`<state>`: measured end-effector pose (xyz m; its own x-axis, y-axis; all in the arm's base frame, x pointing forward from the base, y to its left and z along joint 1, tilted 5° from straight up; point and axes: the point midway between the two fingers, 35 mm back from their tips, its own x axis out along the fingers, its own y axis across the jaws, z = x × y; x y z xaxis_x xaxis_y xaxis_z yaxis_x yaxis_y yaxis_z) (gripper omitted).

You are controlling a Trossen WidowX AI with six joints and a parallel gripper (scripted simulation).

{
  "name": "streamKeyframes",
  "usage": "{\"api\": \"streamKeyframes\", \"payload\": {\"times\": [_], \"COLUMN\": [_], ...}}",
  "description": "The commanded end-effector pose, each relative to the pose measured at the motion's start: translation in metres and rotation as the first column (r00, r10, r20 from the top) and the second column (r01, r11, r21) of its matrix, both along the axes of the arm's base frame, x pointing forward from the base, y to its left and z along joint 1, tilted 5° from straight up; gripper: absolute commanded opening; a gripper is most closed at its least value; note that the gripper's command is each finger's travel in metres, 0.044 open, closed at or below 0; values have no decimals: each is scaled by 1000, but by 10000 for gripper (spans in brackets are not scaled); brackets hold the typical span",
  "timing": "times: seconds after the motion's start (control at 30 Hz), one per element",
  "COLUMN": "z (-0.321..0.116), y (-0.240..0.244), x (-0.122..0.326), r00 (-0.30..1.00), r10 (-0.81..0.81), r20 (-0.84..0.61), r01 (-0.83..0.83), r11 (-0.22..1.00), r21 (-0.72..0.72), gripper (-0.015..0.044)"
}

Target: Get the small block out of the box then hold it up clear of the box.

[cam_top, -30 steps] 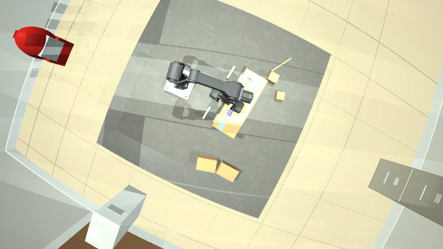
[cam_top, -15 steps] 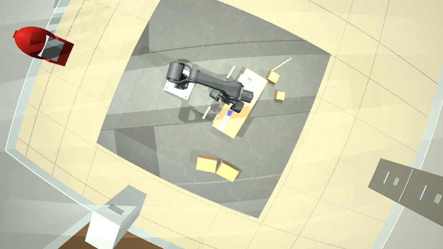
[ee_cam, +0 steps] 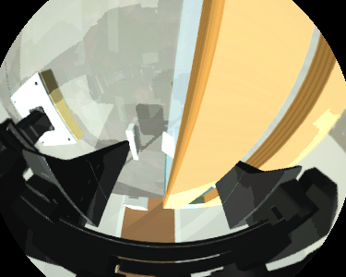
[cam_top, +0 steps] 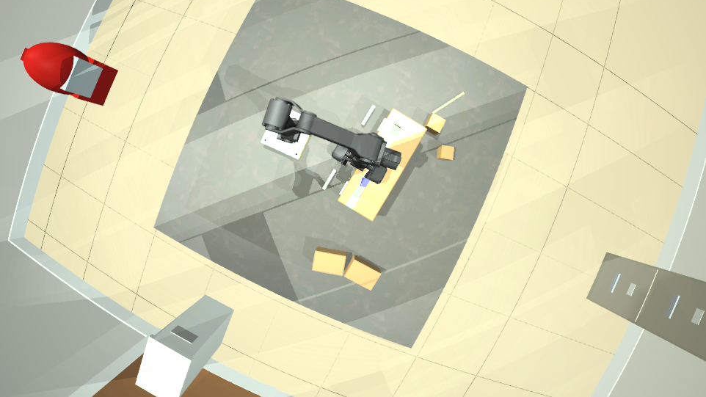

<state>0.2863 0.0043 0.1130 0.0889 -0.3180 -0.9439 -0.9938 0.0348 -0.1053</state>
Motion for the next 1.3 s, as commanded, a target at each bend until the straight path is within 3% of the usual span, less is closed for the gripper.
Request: {"api": "streamKeyframes", "payload": {"times": [0.0, 1.27], "z": [-1, -1], "y": [-6, -44], "x": [0, -2], "r00": [1000, 1000], "r10": [1, 1], "r20": [-1, -1], "r01": [-1, -1], "r11": [1000, 1000], "r21": [-4, -7], "gripper": [400, 400]}}
